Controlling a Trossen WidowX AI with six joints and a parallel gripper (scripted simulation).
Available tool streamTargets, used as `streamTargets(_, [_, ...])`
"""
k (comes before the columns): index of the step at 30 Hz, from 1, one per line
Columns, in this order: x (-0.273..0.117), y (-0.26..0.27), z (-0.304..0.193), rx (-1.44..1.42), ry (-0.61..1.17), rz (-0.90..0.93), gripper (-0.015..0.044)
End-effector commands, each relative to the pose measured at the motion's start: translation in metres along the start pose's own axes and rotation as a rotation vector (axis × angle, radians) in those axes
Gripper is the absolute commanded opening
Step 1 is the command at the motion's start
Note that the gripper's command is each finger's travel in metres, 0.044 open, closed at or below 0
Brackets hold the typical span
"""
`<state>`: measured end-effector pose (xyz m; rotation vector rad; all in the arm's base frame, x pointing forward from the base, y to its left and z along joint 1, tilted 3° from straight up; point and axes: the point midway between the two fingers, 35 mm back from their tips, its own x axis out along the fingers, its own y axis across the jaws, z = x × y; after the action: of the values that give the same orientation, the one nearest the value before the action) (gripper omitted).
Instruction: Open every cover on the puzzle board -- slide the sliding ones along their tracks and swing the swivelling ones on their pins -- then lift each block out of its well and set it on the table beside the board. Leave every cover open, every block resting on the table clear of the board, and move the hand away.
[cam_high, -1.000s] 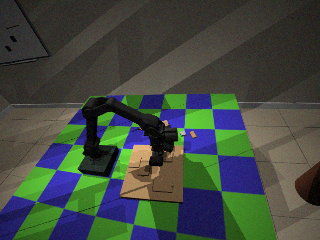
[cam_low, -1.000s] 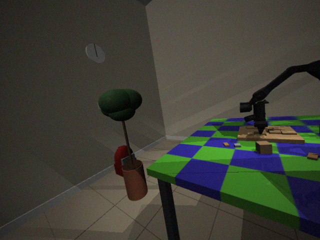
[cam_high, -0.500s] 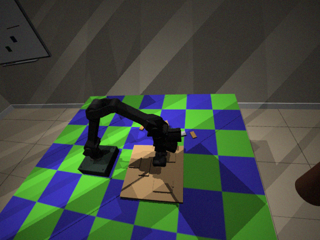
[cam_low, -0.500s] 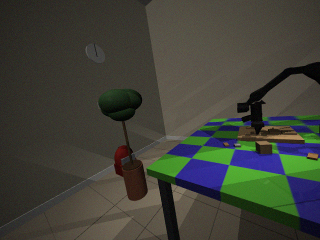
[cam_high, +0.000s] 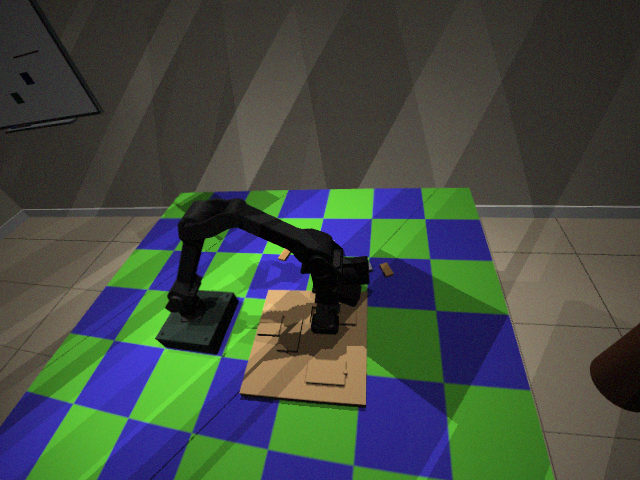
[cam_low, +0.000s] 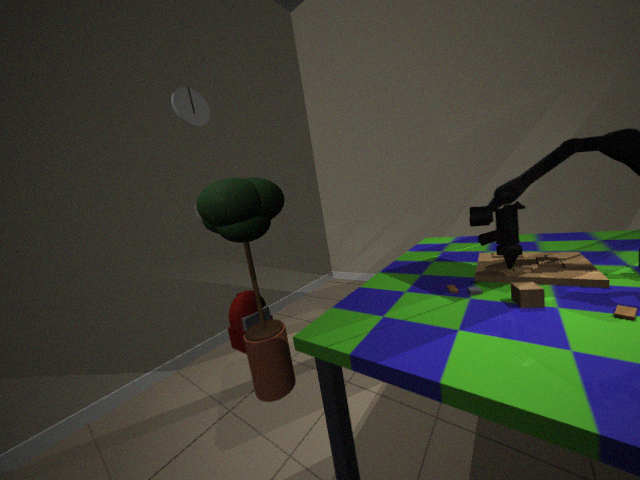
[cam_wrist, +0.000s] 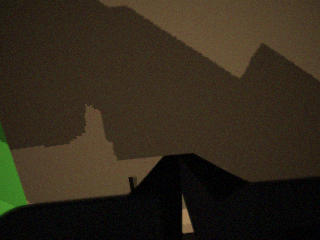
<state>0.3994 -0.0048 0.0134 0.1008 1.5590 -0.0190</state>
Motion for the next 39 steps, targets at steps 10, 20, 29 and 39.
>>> streamTargets(10, [-0.015, 0.0, 0.006, -0.004, -0.01, 0.004, 0.0])
streamTargets(20, [-0.028, 0.0, 0.008, -0.004, -0.011, 0.004, 0.0])
streamTargets(29, [-0.04, 0.0, 0.009, -0.004, -0.011, 0.004, 0.0])
streamTargets(39, [-0.053, 0.0, 0.009, -0.004, -0.011, 0.004, 0.0])
